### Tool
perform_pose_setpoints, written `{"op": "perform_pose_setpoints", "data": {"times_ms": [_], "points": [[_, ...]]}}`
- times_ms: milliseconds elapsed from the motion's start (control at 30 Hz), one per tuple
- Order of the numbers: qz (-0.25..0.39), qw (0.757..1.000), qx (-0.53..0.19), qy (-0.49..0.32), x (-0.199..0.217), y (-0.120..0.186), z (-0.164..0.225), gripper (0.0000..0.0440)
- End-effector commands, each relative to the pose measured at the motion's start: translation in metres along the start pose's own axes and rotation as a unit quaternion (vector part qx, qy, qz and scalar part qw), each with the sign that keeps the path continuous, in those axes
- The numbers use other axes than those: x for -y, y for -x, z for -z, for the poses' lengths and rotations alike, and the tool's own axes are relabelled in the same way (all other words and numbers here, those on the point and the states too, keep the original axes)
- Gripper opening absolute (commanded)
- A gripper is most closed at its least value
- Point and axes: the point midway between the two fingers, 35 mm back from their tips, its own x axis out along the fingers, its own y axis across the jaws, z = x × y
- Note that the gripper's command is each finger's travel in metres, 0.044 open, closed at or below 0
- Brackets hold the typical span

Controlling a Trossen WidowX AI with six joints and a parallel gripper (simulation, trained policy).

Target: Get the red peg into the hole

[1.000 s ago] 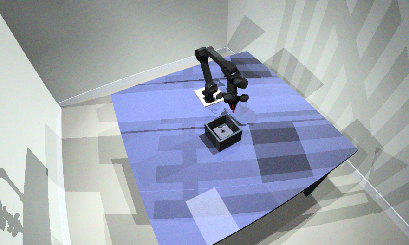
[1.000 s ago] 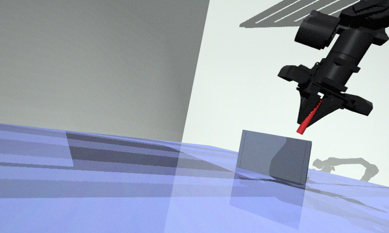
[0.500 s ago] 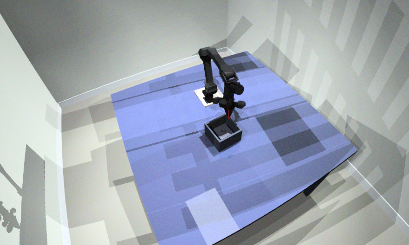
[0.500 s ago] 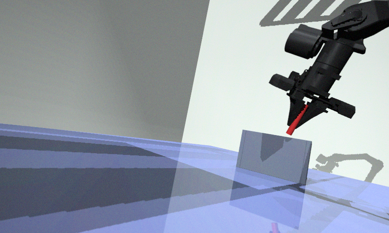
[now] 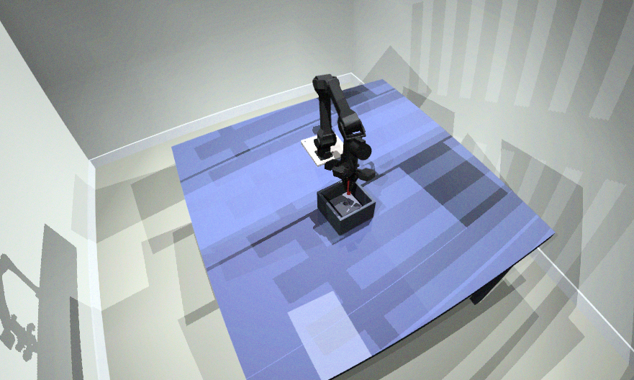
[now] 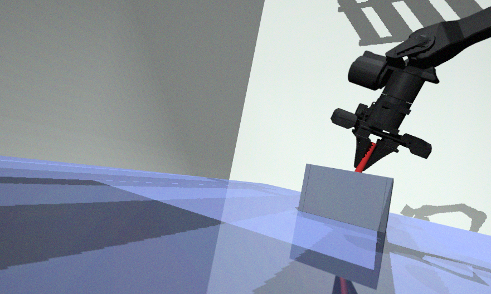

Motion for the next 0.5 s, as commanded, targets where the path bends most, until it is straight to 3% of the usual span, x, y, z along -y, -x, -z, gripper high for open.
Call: {"op": "perform_pose_setpoints", "data": {"times_ms": [0,467], "points": [[0.001,1.000,-0.004,-0.004,-0.001,-0.007,-0.006,0.0009],[0.034,0.999,-0.034,0.000,0.002,-0.042,-0.010,0.0010]]}}
